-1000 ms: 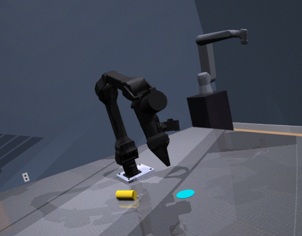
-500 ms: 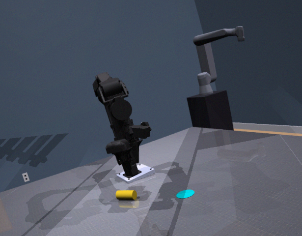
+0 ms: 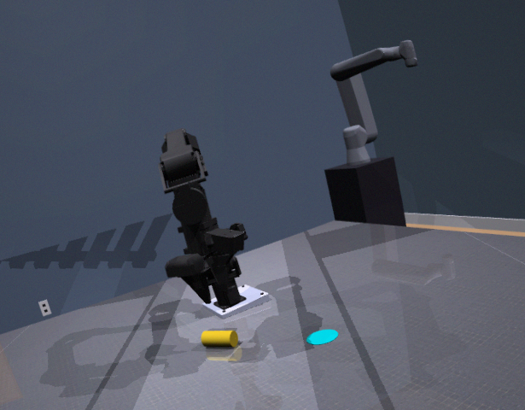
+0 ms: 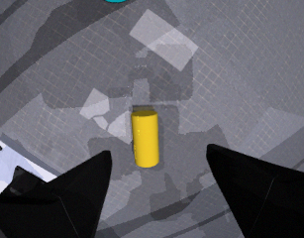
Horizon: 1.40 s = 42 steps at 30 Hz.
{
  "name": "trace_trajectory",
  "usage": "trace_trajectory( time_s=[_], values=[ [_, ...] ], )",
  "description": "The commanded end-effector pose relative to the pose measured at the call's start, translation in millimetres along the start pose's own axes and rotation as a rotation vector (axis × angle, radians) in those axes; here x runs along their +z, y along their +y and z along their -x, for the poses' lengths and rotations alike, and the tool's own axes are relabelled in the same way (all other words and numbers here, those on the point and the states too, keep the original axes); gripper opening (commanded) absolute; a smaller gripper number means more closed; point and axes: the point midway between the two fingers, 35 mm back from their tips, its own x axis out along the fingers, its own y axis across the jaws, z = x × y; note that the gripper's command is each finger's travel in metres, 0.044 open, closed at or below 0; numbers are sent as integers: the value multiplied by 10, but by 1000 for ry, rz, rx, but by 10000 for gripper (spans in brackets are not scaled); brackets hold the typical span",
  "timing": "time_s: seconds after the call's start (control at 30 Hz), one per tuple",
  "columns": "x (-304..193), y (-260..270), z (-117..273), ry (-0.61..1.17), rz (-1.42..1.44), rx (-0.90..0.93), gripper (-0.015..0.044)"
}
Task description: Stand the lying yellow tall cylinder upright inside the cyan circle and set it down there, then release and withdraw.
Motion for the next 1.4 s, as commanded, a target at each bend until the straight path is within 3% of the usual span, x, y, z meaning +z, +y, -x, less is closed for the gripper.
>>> trace_trajectory(
  time_s=[0.0,0.17,0.37,0.63,0.83,1.37],
  values=[
    [-34,20,-397,20,-2,23,309],
    [-72,77,-875,21,-2,24,309],
    [-81,91,-936,21,-2,24,309],
    [-81,91,-936,21,-2,24,105],
    [-78,86,-917,21,-2,24,105],
    [-35,21,-429,20,-2,23,105]
  ],
)
